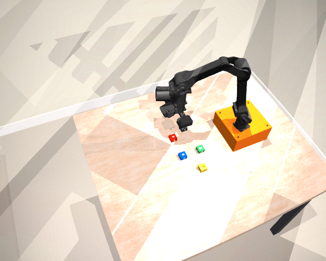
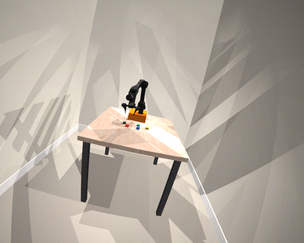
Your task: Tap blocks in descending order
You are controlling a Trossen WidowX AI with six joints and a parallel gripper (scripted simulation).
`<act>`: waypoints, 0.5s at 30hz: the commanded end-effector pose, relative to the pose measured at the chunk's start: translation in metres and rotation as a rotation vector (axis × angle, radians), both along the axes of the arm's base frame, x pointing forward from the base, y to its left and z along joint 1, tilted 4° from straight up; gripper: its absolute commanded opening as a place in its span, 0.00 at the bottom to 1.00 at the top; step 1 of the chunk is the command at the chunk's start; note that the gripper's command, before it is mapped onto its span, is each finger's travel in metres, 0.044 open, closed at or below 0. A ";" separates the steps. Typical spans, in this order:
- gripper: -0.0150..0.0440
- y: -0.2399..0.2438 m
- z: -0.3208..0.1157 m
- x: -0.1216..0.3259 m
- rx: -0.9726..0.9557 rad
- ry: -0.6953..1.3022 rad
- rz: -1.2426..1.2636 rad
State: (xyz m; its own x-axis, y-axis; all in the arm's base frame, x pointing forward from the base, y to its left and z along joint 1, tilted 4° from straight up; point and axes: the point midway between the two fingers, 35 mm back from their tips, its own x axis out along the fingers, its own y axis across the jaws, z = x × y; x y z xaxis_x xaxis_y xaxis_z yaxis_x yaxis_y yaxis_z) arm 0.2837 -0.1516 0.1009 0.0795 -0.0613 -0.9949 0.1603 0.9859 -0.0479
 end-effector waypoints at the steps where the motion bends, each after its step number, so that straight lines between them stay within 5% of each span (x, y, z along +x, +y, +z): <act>1: 0.93 0.001 -0.002 0.000 0.008 0.004 0.003; 7: 0.93 0.011 -0.001 -0.004 0.009 0.005 0.003; 15: 0.93 0.111 -0.012 -0.070 0.016 0.009 0.003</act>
State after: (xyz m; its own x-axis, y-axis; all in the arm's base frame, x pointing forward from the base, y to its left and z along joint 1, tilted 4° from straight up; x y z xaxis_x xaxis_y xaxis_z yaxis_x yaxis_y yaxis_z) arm 0.2412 -0.0656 0.0960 0.0752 -0.0388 -0.9964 0.1502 0.9883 -0.0271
